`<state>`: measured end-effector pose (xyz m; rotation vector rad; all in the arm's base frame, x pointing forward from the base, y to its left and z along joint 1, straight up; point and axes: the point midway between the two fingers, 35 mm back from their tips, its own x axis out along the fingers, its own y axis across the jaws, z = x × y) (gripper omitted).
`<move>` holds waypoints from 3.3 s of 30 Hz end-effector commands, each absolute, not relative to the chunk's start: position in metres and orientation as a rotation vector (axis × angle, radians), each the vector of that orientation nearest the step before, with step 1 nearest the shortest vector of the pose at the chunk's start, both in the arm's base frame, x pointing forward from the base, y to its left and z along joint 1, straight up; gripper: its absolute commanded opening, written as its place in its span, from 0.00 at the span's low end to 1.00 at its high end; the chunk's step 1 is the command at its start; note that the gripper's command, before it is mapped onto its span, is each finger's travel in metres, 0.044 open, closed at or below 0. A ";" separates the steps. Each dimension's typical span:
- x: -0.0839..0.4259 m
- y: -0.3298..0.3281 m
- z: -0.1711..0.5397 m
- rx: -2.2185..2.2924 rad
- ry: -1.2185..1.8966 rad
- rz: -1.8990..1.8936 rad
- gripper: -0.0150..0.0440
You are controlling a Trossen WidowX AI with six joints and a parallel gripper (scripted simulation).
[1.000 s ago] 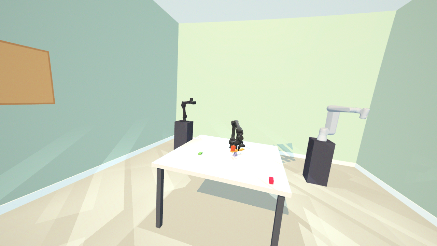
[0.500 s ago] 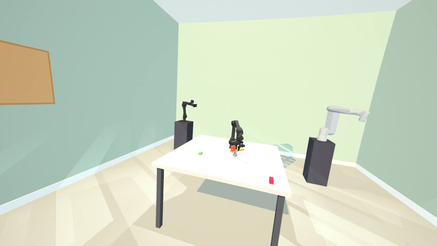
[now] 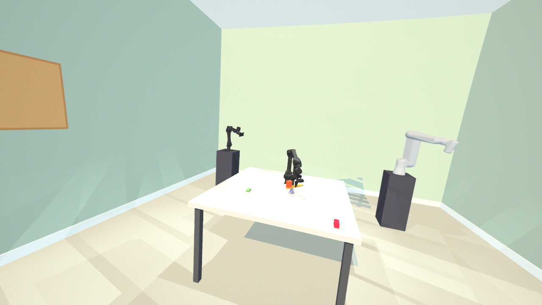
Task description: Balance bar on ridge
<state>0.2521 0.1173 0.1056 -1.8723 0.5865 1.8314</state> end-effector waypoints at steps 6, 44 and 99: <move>0.253 0.118 0.107 -1.873 0.586 1.830 0.25; 0.252 0.117 0.106 -1.872 0.587 1.832 0.34; 0.252 0.117 0.106 -1.872 0.587 1.832 0.57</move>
